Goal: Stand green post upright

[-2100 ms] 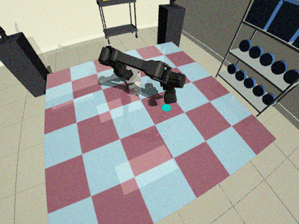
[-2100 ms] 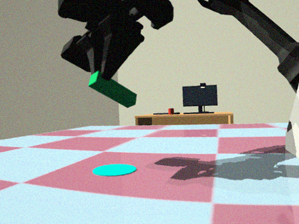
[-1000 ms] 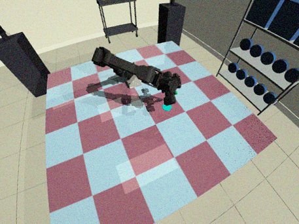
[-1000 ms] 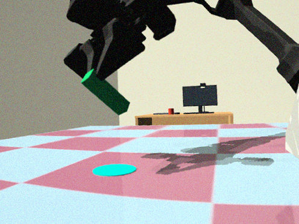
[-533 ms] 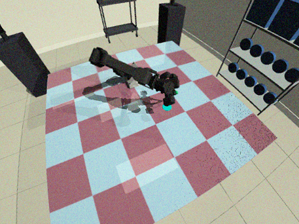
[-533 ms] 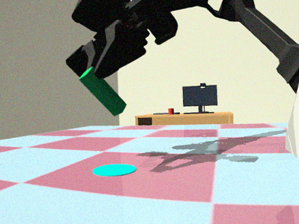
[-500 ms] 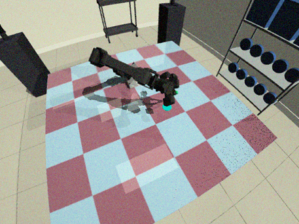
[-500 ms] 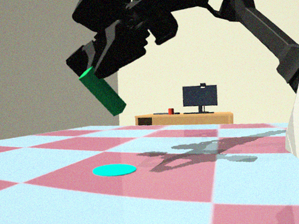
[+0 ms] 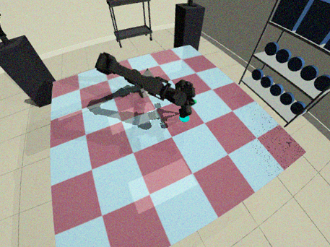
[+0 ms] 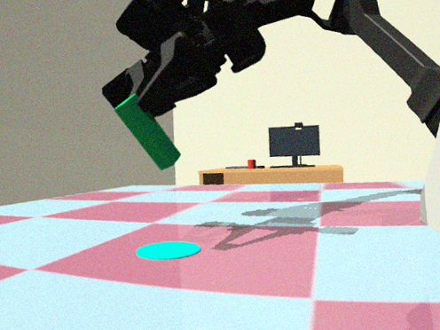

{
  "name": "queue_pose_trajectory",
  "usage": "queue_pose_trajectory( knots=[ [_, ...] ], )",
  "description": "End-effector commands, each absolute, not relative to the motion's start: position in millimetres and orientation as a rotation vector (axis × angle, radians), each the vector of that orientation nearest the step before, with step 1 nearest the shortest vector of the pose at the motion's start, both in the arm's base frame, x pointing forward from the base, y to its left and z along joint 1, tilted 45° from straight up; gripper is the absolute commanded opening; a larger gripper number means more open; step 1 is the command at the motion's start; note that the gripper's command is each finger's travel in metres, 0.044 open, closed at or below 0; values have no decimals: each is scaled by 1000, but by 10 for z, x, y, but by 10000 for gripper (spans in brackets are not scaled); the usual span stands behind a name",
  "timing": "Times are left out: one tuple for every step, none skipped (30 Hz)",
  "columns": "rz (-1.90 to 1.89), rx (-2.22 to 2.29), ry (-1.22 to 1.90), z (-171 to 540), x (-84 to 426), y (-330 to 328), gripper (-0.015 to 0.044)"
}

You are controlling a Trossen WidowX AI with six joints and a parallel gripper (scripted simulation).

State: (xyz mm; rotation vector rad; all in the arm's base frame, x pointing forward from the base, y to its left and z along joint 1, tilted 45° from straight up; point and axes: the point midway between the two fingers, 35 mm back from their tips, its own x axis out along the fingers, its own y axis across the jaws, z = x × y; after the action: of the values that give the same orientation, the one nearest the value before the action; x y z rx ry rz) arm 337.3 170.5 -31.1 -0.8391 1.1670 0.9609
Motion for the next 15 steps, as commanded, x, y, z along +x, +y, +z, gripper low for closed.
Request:
queue_pose_trajectory(
  knots=[
    [978, -826, 1134, -298, 3363, 1695, 23],
    [981, -824, 1127, -295, 3362, 1694, 23],
    [984, -821, 1119, -292, 3362, 1693, 23],
    [987, -819, 1112, -288, 3362, 1692, 23],
    [990, -816, 1104, -285, 3362, 1690, 23],
    [993, -814, 1096, -282, 3362, 1689, 23],
    [996, -812, 1089, -278, 3362, 1688, 23],
    [998, -810, 1081, -274, 3361, 1686, 23],
    [1001, -807, 1073, -271, 3361, 1685, 23],
    [1004, -805, 1066, -267, 3361, 1684, 23],
    [1007, -803, 1058, -263, 3360, 1682, 23],
    [1009, -801, 1050, -259, 3360, 1681, 23],
    [1012, -799, 1042, -256, 3359, 1679, 23],
    [1015, -797, 1035, -252, 3359, 1678, 23],
    [1018, -795, 1027, -247, 3358, 1676, 23]
  ],
)
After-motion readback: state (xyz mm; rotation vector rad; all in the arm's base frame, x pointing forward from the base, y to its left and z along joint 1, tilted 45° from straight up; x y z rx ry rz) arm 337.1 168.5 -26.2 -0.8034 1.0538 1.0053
